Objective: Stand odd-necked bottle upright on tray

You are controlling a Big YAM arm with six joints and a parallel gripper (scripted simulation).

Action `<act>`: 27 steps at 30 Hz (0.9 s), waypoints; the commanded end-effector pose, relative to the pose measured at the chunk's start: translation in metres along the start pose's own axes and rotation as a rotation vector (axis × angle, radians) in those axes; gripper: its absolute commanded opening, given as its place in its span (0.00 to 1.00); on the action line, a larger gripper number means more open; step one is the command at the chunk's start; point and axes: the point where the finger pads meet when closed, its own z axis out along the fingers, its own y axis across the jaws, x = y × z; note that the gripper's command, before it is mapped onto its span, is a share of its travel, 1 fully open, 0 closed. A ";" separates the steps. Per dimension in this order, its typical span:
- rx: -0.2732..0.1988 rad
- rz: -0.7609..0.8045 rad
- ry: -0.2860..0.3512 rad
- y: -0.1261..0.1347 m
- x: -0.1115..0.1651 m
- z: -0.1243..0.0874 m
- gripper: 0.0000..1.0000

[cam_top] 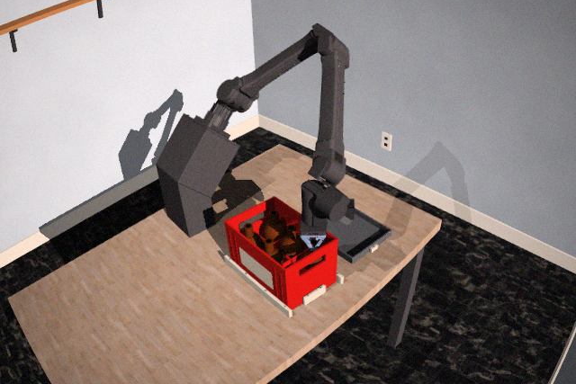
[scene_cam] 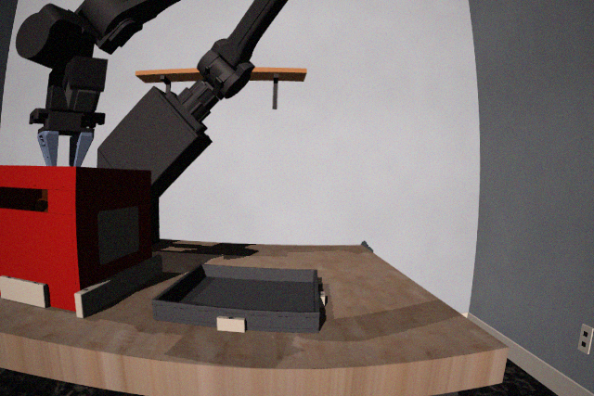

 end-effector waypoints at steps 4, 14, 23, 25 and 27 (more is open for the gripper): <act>-0.014 -0.004 0.012 0.001 0.004 0.016 0.00; -0.013 -0.006 0.011 0.001 0.003 0.016 0.61; -0.010 -0.008 0.009 -0.001 0.001 0.015 0.61; -0.010 -0.008 0.009 -0.001 0.001 0.015 0.61; -0.010 -0.008 0.009 -0.001 0.001 0.015 0.61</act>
